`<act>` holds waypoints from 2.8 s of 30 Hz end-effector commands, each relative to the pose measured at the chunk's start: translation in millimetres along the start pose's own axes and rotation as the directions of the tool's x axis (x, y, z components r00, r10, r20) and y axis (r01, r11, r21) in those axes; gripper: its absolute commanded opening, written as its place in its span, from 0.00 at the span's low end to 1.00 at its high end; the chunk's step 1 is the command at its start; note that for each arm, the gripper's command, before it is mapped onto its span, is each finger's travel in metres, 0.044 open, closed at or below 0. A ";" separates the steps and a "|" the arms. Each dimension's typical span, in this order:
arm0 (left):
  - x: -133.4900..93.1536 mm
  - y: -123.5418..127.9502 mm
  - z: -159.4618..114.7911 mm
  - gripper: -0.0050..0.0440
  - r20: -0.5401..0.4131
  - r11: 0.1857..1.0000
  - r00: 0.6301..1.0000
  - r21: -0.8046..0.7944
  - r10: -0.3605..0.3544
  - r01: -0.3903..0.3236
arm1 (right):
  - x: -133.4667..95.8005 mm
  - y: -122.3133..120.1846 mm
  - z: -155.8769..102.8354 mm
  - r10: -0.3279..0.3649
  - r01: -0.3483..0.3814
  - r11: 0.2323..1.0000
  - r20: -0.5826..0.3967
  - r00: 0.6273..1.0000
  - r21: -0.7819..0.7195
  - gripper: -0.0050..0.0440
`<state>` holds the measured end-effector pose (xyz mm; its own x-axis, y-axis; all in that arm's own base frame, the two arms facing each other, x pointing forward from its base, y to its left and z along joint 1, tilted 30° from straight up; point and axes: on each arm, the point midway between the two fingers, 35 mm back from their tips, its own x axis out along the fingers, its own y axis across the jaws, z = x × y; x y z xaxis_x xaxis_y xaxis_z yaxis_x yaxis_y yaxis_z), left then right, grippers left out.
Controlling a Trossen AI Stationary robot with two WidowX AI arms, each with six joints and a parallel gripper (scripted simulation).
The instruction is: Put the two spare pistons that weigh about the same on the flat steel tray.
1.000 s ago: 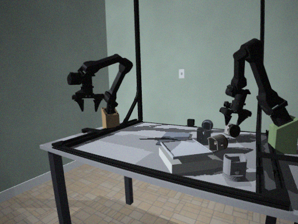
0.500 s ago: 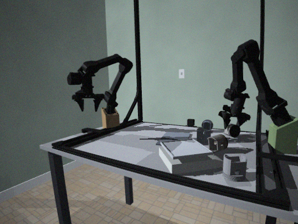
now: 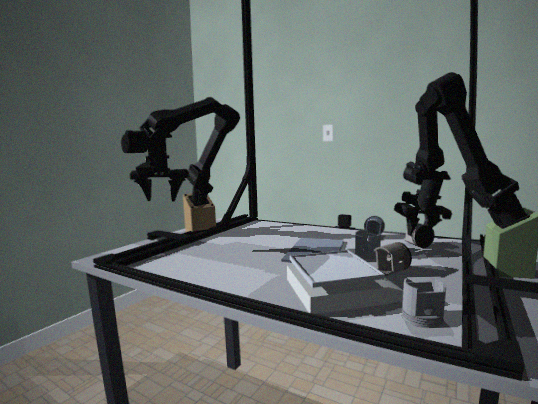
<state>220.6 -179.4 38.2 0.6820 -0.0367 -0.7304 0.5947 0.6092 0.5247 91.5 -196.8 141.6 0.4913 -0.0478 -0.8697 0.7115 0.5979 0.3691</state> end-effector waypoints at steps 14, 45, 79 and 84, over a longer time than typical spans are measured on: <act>1.9 -1.1 -2.8 0.43 -0.009 1.000 1.000 0.005 -0.004 0.004 | 0.0 0.5 0.1 0.003 -0.003 1.000 0.001 1.000 -0.002 1.00; -38.5 4.5 5.8 0.43 -0.009 1.000 1.000 0.005 -0.004 0.004 | 0.0 0.5 0.1 0.003 -0.003 1.000 0.001 1.000 -0.002 1.00; -79.4 11.3 17.7 0.43 0.004 1.000 1.000 -0.002 -0.005 0.005 | 0.0 0.5 0.1 0.003 -0.003 1.000 0.001 1.000 -0.002 1.00; -84.8 28.9 0.8 0.43 -0.020 0.991 1.000 -0.132 -0.002 -0.001 | 0.0 0.5 0.1 0.003 -0.003 1.000 0.001 1.000 -0.002 1.00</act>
<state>180.1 -170.9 109.5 0.6714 -0.0243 -0.7407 0.5700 0.6556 0.4952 91.5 -196.8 141.6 0.4914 -0.0478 -0.8696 0.7115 0.5980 0.3691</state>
